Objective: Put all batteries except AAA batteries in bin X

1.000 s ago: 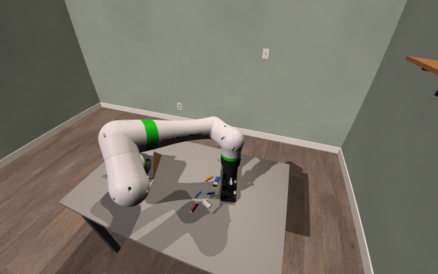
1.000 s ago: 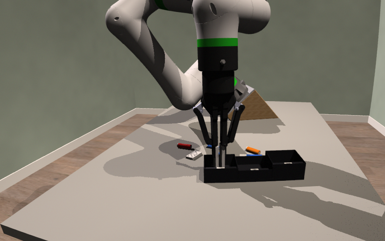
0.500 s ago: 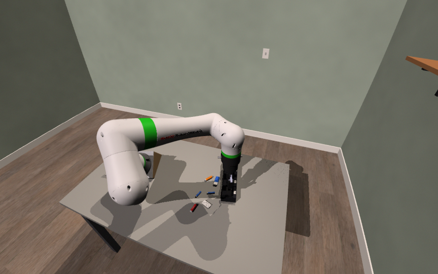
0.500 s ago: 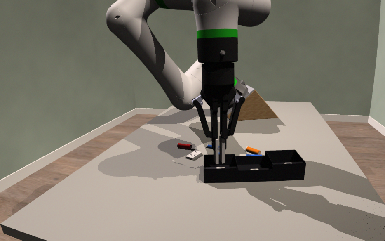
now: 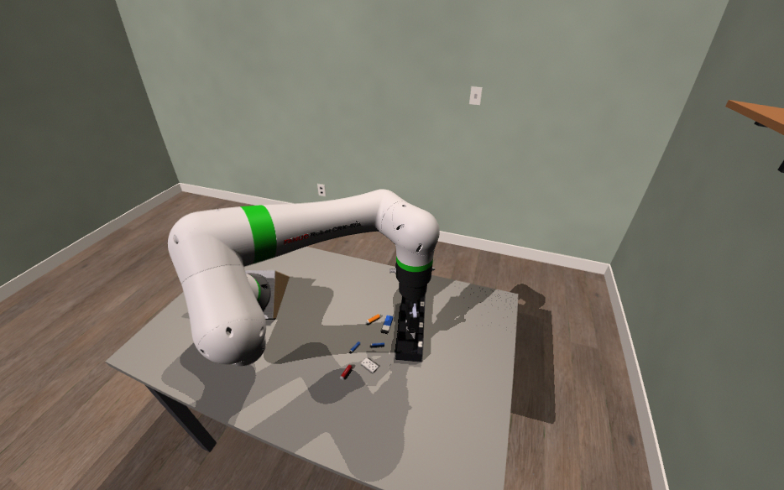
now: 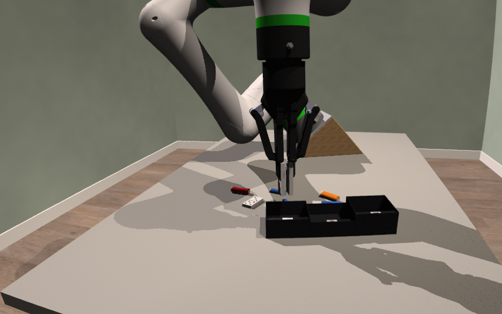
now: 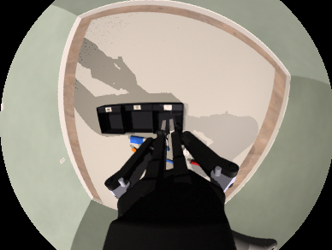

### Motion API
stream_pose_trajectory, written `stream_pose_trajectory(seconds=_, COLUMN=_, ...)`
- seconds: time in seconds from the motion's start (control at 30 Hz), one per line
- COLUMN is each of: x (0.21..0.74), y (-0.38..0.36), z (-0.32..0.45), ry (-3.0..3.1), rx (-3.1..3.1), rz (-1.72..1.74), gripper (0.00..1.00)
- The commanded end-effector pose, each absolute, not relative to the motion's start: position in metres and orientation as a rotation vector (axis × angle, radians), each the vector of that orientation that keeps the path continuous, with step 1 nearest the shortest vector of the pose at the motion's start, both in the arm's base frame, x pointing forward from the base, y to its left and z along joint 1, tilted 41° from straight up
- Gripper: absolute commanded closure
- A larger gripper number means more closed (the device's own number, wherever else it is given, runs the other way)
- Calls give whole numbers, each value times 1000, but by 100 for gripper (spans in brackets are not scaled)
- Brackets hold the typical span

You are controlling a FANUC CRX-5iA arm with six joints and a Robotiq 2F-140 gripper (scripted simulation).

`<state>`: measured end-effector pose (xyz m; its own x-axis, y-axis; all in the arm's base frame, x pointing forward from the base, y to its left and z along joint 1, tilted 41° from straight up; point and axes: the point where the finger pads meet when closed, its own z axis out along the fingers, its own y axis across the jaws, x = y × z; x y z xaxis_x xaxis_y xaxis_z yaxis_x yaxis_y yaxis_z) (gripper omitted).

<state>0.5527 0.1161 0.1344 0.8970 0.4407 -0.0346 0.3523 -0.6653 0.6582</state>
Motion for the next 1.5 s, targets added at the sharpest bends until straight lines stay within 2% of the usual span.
stream_pose_trajectory(seconds=0.0, x=552, y=118, z=136, ry=565, rx=2362, rz=166, gripper=95)
stream_pose_trajectory(seconds=0.7, x=538, y=180, z=81, ry=565, rx=2362, rz=166, gripper=95)
stream_pose_trajectory(seconds=1.47, x=552, y=149, z=43, ry=565, rx=2362, rz=166, gripper=95)
